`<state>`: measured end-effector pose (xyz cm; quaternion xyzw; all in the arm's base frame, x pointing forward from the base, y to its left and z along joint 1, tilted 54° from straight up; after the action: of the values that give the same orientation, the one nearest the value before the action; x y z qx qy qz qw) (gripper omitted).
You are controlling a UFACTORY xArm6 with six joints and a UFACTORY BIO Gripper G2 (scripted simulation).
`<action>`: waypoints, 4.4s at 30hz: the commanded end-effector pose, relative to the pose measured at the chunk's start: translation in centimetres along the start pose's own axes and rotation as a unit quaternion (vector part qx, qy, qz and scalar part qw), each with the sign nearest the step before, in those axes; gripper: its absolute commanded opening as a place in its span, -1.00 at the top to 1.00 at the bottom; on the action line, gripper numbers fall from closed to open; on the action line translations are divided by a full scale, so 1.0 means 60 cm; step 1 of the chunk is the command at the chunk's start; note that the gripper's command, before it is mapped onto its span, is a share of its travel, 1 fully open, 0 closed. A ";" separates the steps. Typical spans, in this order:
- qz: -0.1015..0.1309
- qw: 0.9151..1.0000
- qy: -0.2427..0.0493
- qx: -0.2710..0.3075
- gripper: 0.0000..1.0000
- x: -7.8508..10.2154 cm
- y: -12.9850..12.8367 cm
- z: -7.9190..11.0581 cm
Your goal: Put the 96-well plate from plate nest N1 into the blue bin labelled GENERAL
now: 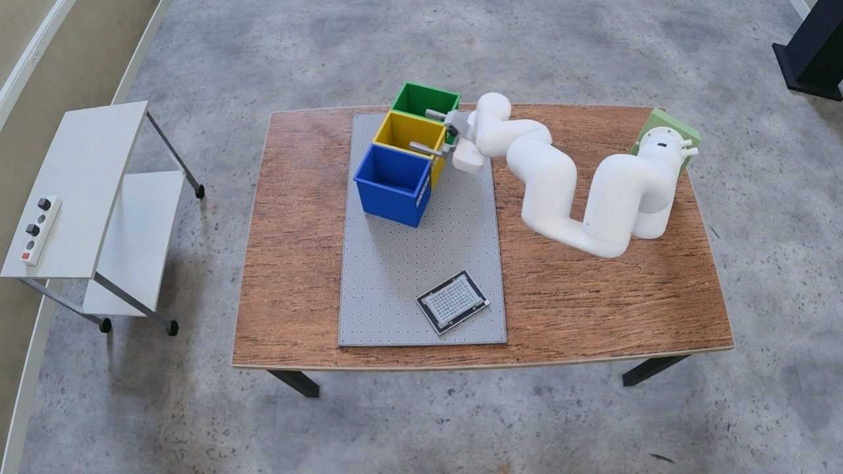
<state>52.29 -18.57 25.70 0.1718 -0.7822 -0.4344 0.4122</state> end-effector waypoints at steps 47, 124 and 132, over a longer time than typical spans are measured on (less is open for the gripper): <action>-0.010 0.951 0.069 0.301 0.25 -0.034 0.094 0.188; -0.017 0.898 0.078 0.432 0.25 -0.162 0.477 0.293; -0.017 0.898 0.078 0.432 0.25 -0.184 0.475 0.295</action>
<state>47.12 13.63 38.85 0.3801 -0.8543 -0.0455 0.3516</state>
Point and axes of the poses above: the point midway between the two finger pads, its own z axis back along the fingers, its own y axis across the jaws, x = y × z, the point moved 1 cm from there along z, back along the fingers, and after that the axes turned 5 degrees about -z, right-handed, at the moved point
